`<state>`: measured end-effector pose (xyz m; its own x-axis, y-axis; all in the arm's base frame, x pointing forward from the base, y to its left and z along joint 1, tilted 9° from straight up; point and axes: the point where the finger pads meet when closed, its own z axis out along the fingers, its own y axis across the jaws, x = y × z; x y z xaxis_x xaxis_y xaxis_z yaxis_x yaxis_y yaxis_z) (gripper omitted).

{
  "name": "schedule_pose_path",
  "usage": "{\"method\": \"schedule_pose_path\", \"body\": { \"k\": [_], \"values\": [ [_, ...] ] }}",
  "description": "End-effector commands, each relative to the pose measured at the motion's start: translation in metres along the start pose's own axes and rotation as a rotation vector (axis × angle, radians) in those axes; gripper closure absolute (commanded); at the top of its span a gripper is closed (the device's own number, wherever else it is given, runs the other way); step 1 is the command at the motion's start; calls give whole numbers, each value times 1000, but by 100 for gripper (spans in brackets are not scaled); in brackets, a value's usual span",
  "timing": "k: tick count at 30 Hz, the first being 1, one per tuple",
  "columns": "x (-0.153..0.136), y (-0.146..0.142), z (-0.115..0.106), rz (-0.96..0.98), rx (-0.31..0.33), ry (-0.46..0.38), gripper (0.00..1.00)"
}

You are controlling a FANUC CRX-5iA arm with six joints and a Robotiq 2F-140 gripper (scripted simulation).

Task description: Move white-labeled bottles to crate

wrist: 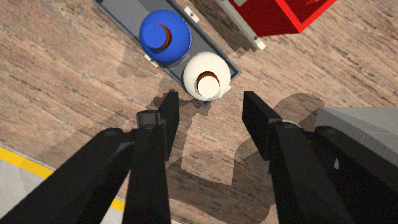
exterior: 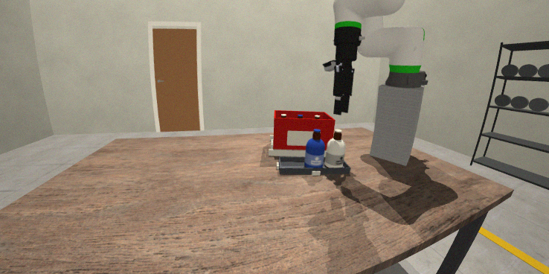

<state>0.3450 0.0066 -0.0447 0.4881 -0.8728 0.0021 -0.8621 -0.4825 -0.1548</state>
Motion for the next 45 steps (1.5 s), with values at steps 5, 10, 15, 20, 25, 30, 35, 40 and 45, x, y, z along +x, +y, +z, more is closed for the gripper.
{"method": "schedule_pose_path", "body": {
  "k": [5,10,15,20,25,30,35,40,45],
  "values": [
    [0,-1,0,0,1,1,56],
    [0,-1,0,0,1,1,56],
    [0,-1,0,0,1,1,56],
    [0,-1,0,0,1,1,56],
    [0,-1,0,0,1,1,56],
    [0,-1,0,0,1,1,56],
    [0,-1,0,0,1,1,56],
    [0,-1,3,0,1,1,56],
    [0,-1,7,0,1,1,56]
  ]
}}
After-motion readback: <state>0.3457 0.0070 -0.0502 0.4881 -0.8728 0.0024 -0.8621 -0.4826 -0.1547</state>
